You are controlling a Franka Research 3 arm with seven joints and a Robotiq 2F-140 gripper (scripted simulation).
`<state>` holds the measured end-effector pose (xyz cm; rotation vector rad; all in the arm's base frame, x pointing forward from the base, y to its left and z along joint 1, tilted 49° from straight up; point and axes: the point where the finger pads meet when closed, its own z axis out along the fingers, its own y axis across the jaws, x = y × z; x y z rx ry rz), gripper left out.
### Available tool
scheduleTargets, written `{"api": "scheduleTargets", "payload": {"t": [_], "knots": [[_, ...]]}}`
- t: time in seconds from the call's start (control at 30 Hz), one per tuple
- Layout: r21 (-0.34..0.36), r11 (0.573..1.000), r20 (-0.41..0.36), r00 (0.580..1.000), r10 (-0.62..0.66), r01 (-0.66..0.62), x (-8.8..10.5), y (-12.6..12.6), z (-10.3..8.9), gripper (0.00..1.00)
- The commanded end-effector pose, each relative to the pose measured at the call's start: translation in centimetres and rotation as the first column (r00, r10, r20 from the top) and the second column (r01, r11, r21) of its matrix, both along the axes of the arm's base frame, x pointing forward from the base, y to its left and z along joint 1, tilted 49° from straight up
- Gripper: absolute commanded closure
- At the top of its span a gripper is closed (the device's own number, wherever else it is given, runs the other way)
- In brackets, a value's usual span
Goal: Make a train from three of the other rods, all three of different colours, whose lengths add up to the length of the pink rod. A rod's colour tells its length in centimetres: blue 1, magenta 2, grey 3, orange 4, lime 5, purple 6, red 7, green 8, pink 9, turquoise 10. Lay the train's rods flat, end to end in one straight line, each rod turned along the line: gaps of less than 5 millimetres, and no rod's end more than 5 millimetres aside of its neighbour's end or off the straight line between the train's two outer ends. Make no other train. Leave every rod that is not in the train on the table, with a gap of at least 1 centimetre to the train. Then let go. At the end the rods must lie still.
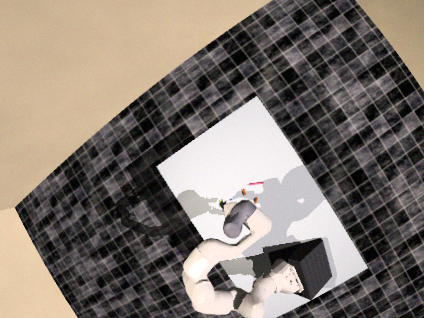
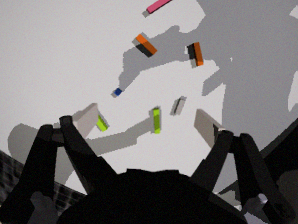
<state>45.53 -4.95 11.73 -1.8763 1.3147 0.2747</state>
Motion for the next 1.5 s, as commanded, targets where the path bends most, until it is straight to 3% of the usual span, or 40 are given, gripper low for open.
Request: {"api": "scheduleTargets", "payload": {"t": [0.0, 0.67, 1.17, 1.23, 1.27, 1.47], "knots": [[-0.055, 0.994, 0.122, 0.987, 0.103, -0.097, 0.1, -0.2, -0.1, 0.00], [-0.170, 0.950, 0.305, 0.902, 0.305, -0.263, 0.6, -0.2, -0.1, 0.00], [-0.305, 0.871, 0.442, 0.753, 0.487, -0.385, 1.0, -0.3, 0.0, 0.00], [-0.305, 0.871, 0.442, 0.753, 0.487, -0.385, 1.0, -0.3, 0.0, 0.00], [-0.328, 0.856, 0.460, 0.723, 0.515, -0.400, 1.1, -0.3, 0.0, 0.00], [-0.383, 0.817, 0.496, 0.650, 0.575, -0.430, 1.3, -0.3, 0.1, 0.00]]}}
